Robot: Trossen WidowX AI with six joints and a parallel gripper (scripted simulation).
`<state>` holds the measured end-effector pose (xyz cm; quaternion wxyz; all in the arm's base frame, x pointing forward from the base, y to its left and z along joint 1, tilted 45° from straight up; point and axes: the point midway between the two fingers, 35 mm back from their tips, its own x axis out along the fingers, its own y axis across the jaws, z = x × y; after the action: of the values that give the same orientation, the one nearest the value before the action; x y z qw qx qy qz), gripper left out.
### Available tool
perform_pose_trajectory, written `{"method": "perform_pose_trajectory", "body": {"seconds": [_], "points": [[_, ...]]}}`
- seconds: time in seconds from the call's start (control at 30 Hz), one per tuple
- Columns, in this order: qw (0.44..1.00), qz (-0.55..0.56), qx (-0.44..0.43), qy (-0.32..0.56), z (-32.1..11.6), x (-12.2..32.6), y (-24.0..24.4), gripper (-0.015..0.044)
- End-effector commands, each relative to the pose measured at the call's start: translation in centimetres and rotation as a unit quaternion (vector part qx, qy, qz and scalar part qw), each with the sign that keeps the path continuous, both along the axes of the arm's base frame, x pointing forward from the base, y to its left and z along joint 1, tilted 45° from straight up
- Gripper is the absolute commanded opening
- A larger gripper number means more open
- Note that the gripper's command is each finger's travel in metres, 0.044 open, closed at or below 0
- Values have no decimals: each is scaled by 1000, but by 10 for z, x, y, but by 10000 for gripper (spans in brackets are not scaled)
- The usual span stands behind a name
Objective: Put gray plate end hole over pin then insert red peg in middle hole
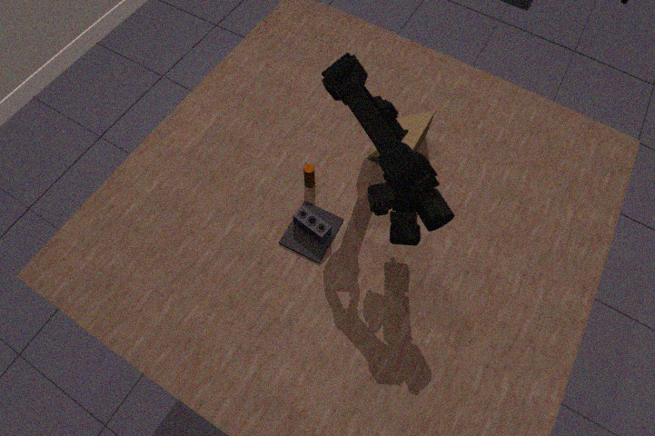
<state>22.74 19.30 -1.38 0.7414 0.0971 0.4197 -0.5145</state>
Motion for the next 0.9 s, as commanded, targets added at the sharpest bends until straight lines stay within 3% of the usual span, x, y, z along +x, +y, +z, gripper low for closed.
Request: {"method": "perform_pose_trajectory", "body": {"seconds": [0.0,0.87], "points": [[1000,2,1,0,7,7,-5,0],[1000,4,8,0,56,55,-42,0]]}}
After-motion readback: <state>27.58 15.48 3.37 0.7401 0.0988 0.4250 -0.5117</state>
